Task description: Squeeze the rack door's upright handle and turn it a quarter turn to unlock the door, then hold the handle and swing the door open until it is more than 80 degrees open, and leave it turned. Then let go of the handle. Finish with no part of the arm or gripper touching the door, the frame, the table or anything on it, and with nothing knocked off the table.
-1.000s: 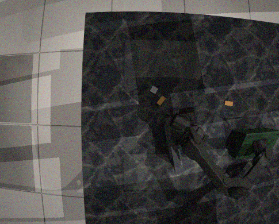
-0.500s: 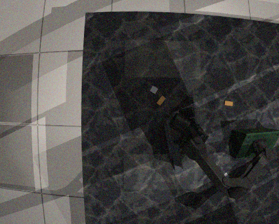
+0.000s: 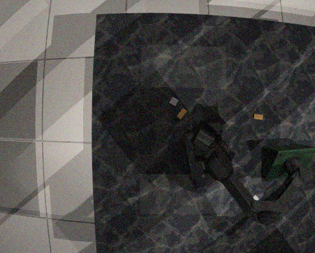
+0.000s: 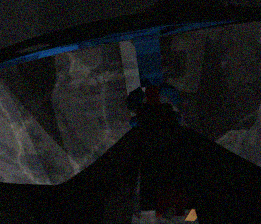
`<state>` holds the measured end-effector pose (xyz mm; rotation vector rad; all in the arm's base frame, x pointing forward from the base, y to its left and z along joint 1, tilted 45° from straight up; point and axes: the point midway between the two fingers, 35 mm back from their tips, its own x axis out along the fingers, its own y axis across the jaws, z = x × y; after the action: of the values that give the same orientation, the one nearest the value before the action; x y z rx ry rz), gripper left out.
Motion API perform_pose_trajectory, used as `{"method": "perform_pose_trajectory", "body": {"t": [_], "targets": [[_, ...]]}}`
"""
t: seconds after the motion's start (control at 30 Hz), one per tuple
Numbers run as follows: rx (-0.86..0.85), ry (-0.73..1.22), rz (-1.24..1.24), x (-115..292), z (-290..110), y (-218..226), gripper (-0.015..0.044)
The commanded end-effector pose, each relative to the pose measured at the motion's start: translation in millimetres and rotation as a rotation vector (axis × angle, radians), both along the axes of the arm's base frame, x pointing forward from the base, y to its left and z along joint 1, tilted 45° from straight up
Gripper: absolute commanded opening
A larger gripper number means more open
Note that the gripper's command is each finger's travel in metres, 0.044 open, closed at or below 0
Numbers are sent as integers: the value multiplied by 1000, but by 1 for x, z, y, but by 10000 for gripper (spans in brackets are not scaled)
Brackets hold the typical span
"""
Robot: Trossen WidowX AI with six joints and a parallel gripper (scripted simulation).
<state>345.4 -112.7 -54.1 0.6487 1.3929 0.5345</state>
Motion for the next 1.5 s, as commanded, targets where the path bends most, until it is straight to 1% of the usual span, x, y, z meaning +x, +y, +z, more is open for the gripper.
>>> {"method": "perform_pose_trajectory", "body": {"t": [0.0,1.1,1.37,1.47], "targets": [[19,108,-107,-1,-1,1,8],[197,1223,-1266,-1,-1,1,8],[200,1245,-1289,-1,-1,1,8],[200,1245,-1289,-1,-1,1,87]]}}
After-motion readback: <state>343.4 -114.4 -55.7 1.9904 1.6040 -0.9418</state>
